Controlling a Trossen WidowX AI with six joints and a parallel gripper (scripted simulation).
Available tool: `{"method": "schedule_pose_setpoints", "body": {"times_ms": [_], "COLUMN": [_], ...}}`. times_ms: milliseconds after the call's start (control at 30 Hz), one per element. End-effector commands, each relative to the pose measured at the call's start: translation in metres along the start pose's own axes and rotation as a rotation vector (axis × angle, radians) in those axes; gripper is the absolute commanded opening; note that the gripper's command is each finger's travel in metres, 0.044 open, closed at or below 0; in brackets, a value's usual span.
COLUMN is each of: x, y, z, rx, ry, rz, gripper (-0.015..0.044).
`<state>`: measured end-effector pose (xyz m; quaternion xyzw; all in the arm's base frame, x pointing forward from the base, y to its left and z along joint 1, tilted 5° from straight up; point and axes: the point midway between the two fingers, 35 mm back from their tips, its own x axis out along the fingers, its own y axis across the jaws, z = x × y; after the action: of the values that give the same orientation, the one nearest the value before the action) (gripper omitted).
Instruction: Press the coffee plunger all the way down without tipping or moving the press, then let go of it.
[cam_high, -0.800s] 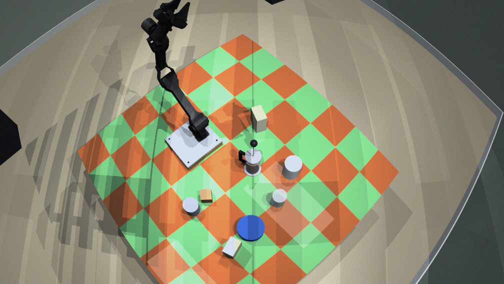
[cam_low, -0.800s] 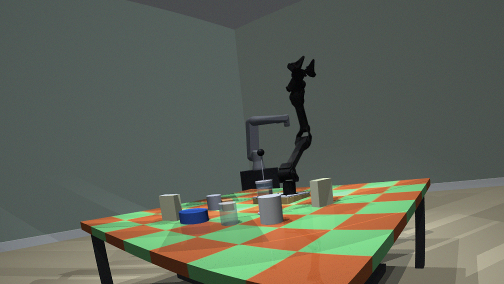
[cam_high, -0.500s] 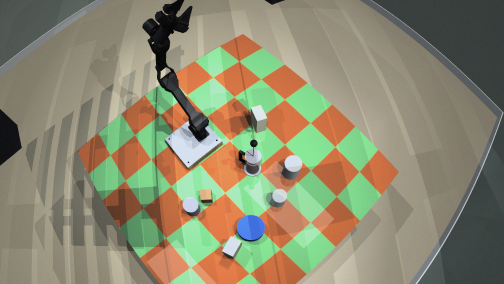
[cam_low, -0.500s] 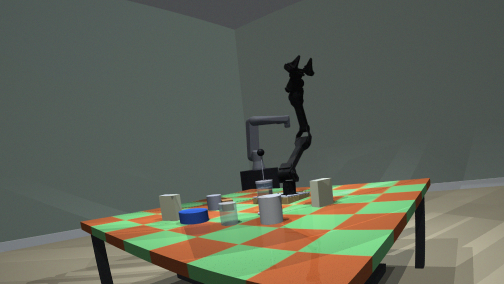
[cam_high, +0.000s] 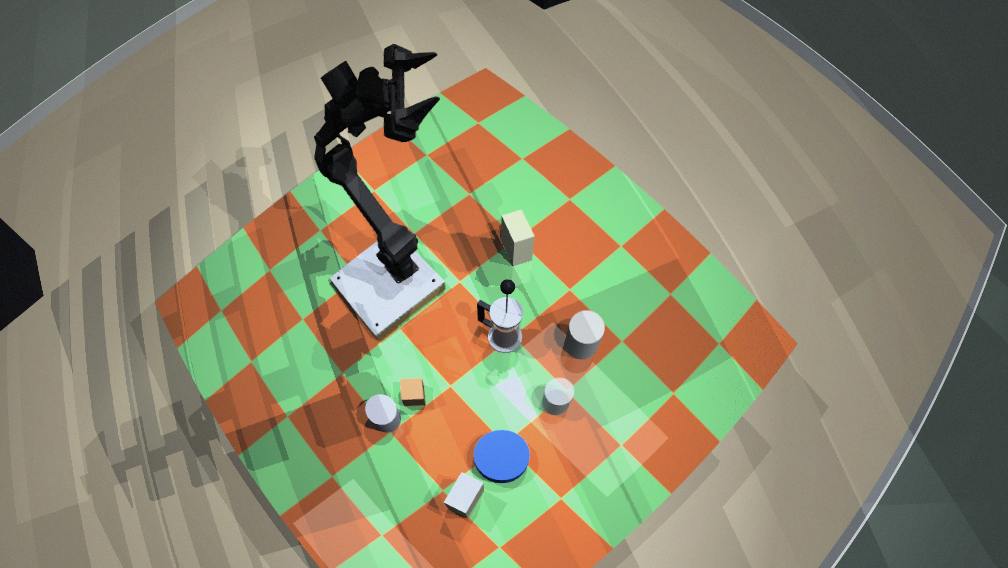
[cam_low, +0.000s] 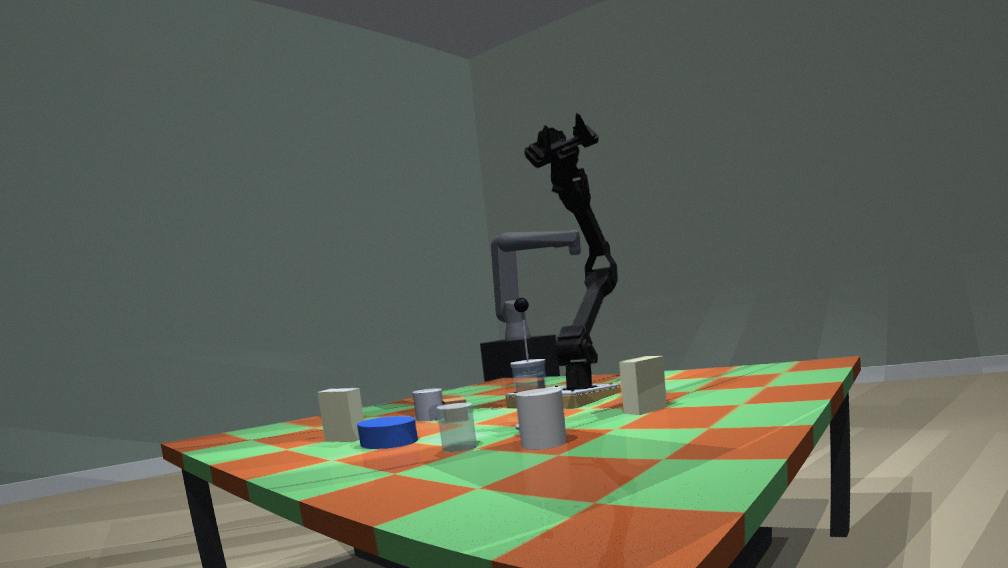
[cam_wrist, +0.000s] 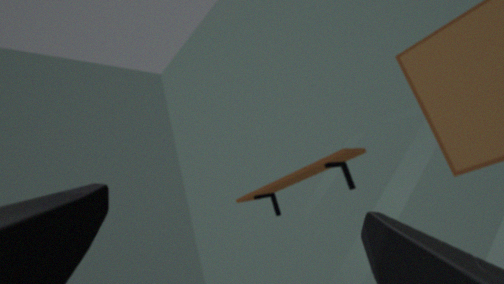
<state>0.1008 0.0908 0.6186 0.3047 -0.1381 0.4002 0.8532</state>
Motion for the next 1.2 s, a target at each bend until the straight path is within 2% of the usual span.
{"method": "schedule_pose_setpoints", "body": {"times_ms": [0, 267, 600, 967, 1167], "x": [0.017, 0.008, -0.058, -0.092, -0.092], "y": [-0.064, -0.166, -0.247, -0.270, -0.271], "z": [-0.038, -0.128, -0.238, -0.282, -0.283], "rx": [-0.032, -0.173, -0.397, -0.401, -0.401], "ry": [0.105, 0.405, 0.929, 0.935, 0.934], "rz": [-0.178, -0.474, -0.681, -0.697, -0.699], "gripper": [0.0440, 0.0440, 0.0440, 0.0440, 0.0440]}}
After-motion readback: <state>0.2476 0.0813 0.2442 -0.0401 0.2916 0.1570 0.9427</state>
